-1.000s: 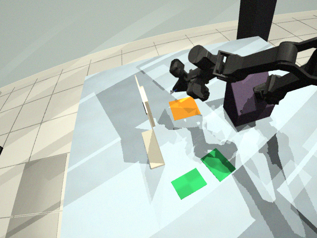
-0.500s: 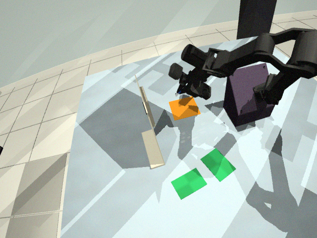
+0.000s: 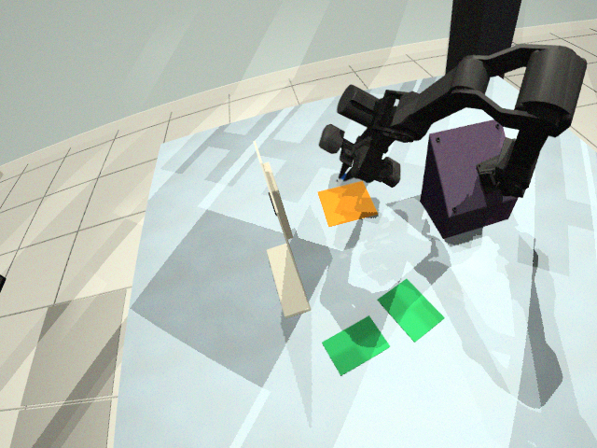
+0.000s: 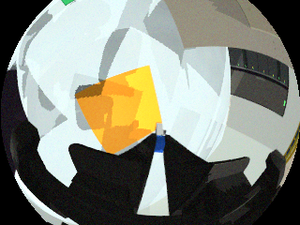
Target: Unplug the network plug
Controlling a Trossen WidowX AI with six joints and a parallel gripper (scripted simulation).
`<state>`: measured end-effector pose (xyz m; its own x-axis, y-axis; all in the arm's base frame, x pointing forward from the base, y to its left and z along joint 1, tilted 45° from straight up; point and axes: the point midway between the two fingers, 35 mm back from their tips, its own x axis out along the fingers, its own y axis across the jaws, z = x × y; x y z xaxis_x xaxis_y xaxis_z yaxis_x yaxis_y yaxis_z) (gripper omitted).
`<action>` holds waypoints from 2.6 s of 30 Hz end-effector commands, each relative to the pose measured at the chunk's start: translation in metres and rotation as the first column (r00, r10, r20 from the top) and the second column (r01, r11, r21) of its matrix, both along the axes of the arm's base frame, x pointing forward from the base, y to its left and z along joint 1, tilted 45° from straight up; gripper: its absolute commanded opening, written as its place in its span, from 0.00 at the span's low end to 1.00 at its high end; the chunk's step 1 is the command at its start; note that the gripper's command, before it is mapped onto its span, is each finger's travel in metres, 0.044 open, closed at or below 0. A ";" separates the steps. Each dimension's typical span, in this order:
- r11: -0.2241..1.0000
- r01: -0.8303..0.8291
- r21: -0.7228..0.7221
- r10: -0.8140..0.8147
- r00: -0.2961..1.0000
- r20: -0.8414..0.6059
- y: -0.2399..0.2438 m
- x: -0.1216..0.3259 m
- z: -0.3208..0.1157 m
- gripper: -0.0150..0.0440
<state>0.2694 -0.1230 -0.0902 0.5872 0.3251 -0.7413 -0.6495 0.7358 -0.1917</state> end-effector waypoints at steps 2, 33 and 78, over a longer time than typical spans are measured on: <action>1.000 -0.005 0.008 0.005 1.000 -0.002 0.006 0.001 -0.006 0.25; 1.000 -0.005 0.011 0.005 1.000 -0.002 0.037 0.005 -0.037 0.25; 1.000 -0.007 0.011 0.007 1.000 0.002 0.042 0.003 -0.037 0.52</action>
<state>0.2743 -0.0809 -0.1296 0.5876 0.3328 -0.7376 -0.6501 0.7369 -0.1855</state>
